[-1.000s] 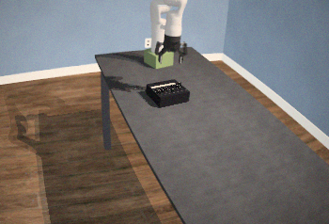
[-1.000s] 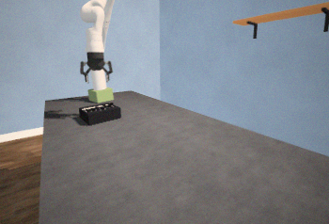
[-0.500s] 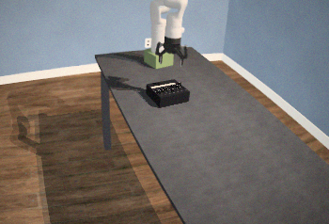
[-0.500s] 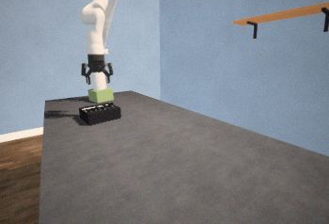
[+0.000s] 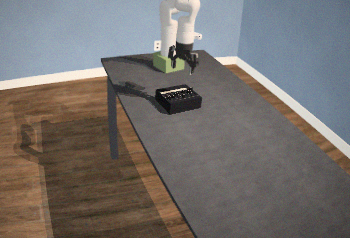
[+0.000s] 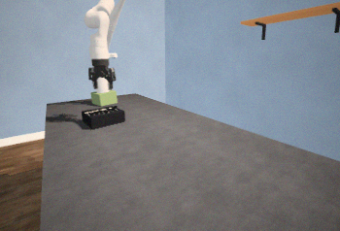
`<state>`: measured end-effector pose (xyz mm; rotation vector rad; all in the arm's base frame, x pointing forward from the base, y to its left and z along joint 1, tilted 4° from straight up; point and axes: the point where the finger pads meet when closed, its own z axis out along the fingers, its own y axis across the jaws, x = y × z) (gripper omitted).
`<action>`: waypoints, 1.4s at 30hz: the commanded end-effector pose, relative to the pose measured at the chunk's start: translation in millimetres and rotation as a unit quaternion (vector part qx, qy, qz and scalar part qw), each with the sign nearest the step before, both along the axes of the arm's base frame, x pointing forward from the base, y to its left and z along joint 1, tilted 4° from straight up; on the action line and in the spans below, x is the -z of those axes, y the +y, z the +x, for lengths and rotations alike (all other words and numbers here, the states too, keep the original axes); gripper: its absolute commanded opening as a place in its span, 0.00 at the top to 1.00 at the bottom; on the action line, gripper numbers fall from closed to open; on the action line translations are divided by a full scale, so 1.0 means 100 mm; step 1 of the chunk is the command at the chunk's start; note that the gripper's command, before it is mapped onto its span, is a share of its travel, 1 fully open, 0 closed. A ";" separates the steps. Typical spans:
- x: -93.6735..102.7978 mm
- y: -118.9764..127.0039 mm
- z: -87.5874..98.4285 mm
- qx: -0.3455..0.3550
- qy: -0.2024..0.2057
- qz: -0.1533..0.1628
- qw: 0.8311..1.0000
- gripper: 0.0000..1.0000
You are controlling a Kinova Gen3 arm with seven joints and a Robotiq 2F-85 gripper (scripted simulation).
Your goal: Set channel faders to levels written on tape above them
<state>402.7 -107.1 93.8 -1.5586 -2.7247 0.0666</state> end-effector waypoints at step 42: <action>0.40 0.10 0.15 0.679 -0.032 -0.017 0.733 0.00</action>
